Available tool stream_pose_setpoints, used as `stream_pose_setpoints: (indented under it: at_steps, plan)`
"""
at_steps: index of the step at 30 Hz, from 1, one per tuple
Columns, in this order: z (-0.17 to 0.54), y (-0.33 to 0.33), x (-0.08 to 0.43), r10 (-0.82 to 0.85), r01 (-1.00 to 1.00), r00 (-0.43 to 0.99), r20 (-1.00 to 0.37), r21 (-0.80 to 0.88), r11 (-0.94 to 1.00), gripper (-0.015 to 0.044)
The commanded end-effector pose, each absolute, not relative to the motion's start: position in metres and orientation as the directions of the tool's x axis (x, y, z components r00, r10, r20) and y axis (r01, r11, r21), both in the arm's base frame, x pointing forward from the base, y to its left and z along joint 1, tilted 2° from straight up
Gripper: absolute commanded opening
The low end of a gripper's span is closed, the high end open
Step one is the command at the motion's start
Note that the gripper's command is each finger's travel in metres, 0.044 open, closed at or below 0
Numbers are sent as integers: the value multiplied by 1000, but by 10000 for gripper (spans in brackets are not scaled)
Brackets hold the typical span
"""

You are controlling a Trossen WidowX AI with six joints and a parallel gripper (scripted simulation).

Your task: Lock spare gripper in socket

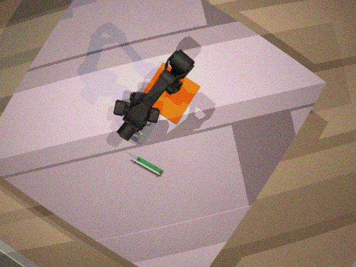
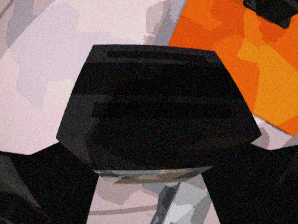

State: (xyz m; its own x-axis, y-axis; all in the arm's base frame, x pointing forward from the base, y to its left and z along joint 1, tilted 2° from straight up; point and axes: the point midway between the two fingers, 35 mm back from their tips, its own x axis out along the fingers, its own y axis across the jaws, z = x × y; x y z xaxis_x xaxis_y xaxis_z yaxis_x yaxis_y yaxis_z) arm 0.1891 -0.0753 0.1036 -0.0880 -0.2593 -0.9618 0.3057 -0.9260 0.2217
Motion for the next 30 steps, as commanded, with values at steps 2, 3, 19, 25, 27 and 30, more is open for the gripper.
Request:
stream_pose_setpoints:
  at_steps: [2,3,19,25,27,30]
  plan:
    - [108,-72,190,-312,343,-100,-945,262,-902,0]
    - [108,-71,189,-323,353,-104,-941,269,-896,0]
    - [119,-58,188,-507,506,-114,-854,389,-770,0]
    - [125,-53,189,-575,561,-94,-813,434,-705,0]
    - [127,-51,190,-597,578,-85,-798,448,-682,0]
    - [131,-48,191,-628,603,-68,-775,470,-645,0]
